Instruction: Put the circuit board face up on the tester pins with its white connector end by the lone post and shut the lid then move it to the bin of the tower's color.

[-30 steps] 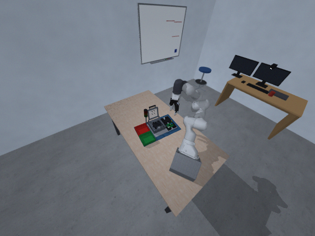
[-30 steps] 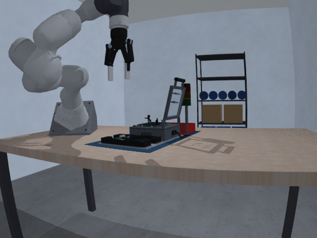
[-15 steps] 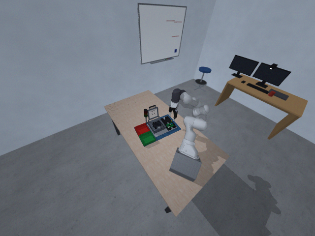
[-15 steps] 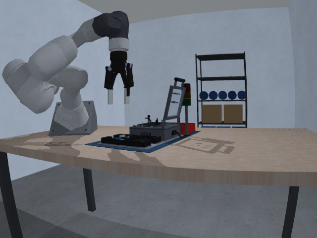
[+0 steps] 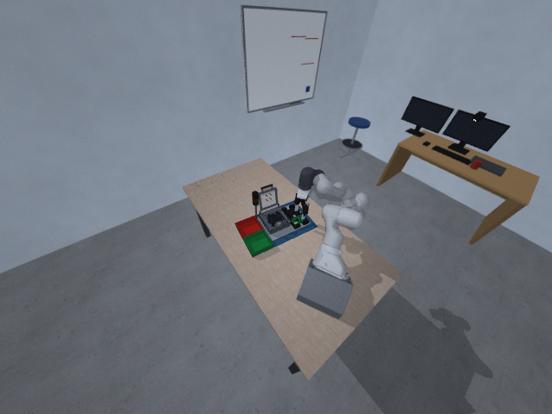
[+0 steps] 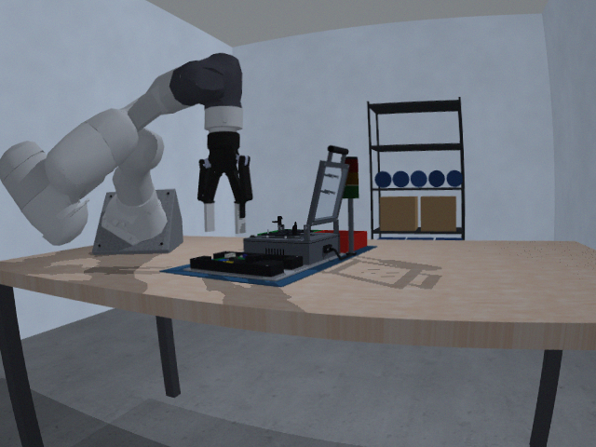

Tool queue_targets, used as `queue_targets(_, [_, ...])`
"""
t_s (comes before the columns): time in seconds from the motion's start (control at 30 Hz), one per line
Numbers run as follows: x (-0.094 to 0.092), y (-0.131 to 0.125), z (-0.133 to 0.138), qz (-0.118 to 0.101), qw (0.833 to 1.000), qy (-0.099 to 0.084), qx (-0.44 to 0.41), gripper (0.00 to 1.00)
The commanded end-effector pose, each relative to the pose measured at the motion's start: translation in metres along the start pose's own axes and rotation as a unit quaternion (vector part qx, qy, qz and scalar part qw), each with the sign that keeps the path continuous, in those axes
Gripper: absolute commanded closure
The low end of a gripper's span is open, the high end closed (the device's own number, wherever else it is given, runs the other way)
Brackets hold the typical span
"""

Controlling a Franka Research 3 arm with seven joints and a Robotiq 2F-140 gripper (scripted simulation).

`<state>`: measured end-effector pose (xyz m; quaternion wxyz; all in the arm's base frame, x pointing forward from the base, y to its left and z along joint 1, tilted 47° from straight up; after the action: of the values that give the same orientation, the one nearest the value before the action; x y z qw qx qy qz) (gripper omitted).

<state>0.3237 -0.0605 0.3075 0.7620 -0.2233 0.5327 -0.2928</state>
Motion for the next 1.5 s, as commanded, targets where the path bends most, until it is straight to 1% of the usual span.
queue_targets(0.0, [0.008, 0.000, 0.004, 0.001, 1.000, -0.008, -0.016, 0.42])
queue_targets(0.2, [0.014, 0.001, 0.004, 0.001, 1.000, -0.008, -0.016, 0.42])
queue_targets(1.03, [0.015, 0.001, 0.004, 0.001, 1.000, -0.008, -0.016, 0.42])
queue_targets(1.2, [0.022, 0.001, 0.004, 0.001, 1.000, -0.008, -0.016, 0.42])
queue_targets(1.4, [0.037, 0.002, 0.004, 0.001, 1.000, -0.008, -0.016, 0.42])
queue_targets(1.47, [0.037, 0.002, 0.004, 0.001, 1.000, -0.008, -0.016, 0.42])
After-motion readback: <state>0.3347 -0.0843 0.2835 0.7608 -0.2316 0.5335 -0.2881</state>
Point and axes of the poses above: the point where the finger pads meet when closed, its own x axis out along the fingers, its own z axis across the jaws, y = z × x, the point moved 6 cm from there along -x, back along the fingers, and after that the axes turned 10 degrees about -x, right-handed, at the moved point
